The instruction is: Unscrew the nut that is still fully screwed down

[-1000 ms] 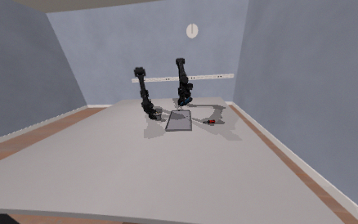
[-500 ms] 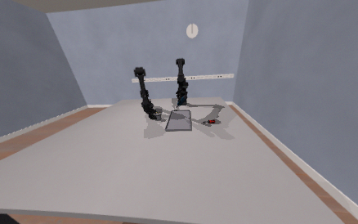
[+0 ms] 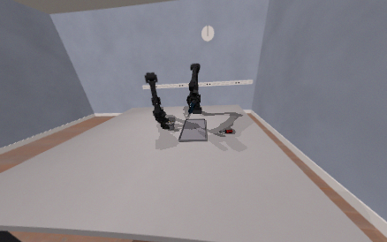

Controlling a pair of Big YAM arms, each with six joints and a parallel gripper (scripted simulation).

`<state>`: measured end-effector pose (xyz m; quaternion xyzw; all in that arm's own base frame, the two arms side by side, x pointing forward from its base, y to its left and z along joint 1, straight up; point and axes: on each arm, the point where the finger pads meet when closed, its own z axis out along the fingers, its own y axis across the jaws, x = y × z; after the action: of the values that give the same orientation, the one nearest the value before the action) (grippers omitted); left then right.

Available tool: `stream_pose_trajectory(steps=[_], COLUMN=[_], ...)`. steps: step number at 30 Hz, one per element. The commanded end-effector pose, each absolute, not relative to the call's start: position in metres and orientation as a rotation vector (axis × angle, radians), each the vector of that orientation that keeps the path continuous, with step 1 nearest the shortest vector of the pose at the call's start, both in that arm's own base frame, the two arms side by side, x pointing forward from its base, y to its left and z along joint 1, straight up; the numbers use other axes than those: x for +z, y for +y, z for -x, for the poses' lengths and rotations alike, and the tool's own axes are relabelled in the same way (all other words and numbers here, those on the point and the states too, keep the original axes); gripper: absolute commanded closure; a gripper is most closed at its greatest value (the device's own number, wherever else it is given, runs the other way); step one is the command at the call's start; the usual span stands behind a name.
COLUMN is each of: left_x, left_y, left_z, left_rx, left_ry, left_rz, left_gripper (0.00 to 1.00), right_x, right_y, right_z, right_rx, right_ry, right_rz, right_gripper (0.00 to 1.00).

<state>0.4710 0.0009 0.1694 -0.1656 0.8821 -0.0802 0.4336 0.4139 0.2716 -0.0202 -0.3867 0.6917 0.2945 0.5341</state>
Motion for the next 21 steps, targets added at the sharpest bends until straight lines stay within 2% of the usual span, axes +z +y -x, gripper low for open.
stream_pose_trajectory(steps=[1, 4, 8, 10, 19, 21], left_x=[0.196, 0.227, 0.206, 0.241, 0.214, 0.245], left_y=[-0.019, -0.032, -0.046, -0.048, -0.069, -0.079], left_z=[-0.476, -0.488, -0.471, -0.489, -0.463, -0.473], left_rx=[-0.220, -0.236, -0.240, -0.250, -0.259, -0.272], left_ry=[2.114, 2.041, 2.053, 1.991, 1.994, 1.924], left_rz=[0.313, 0.256, 0.196, 0.190, 0.104, 0.072], left_gripper=[0.58, 0.58, 0.58, 0.58, 0.58, 0.58], right_x=[-0.016, -0.016, -0.016, -0.016, -0.016, -0.016], right_y=[0.274, 0.274, 0.274, 0.274, 0.274, 0.274], right_z=[-0.418, -0.418, -0.418, -0.418, -0.418, -0.418], right_rx=[0.701, 0.701, 0.701, 0.701, 0.701, 0.701], right_ry=[1.636, 1.636, 1.636, 1.636, 1.636, 1.636], right_rz=[0.918, 0.918, 0.918, 0.918, 0.918, 0.918], right_gripper=[0.41, 0.41, 0.41, 0.41, 0.41, 0.41])
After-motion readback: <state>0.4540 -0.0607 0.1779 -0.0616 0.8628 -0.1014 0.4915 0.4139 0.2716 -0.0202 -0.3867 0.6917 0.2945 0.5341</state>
